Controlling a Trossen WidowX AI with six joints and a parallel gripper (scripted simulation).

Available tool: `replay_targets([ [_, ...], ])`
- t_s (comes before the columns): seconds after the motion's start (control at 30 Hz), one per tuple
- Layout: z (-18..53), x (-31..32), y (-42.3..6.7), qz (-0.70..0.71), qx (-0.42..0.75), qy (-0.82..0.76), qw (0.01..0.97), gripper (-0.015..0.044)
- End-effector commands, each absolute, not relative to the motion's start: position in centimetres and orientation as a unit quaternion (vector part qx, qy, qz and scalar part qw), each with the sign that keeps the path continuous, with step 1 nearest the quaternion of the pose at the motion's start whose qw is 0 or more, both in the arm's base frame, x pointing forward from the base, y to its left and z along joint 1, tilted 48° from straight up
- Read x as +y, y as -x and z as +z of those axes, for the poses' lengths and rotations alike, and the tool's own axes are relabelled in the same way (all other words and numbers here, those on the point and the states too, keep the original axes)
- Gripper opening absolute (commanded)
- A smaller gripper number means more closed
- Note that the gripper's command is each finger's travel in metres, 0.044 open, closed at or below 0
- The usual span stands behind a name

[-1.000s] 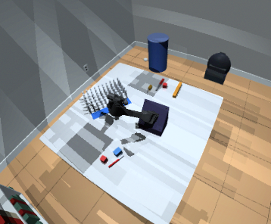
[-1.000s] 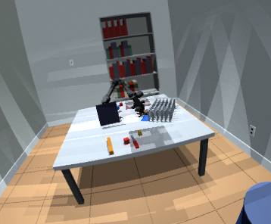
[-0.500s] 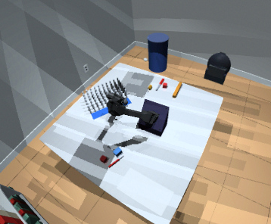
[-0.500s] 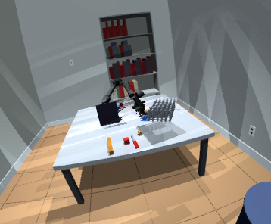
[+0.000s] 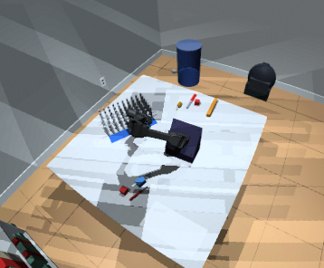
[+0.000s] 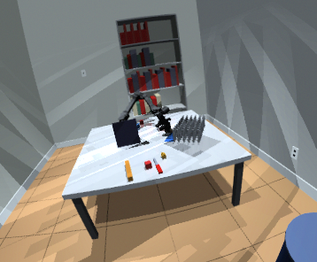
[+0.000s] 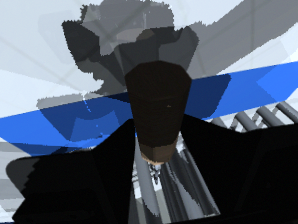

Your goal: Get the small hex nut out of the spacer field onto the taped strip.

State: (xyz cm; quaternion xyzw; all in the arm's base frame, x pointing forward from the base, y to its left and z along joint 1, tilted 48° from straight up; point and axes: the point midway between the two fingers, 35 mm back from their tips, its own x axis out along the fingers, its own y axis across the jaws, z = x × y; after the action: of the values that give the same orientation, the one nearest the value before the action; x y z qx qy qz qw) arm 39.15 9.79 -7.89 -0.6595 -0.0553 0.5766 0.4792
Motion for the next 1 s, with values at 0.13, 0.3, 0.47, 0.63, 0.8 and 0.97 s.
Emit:
replay_targets([
  [0.13, -7.83, 9.67, -39.69, 0.573, -0.059, 0.663, 0.479, 0.0],
  [0.3, -8.1, 9.94, -39.64, 0.573, -0.059, 0.662, 0.479, 0.0],
  [0.47, -8.36, 10.07, -39.52, 0.574, -0.057, 0.662, 0.48, 0.0],
  [0.63, -8.31, 10.11, -39.34, 0.574, -0.057, 0.662, 0.48, 0.0],
  [0.8, -8.23, 10.19, -39.09, 0.574, -0.057, 0.662, 0.48, 0.0],
  [0.97, -8.13, 10.26, -38.83, 0.574, -0.057, 0.661, 0.48, 0.0],
])
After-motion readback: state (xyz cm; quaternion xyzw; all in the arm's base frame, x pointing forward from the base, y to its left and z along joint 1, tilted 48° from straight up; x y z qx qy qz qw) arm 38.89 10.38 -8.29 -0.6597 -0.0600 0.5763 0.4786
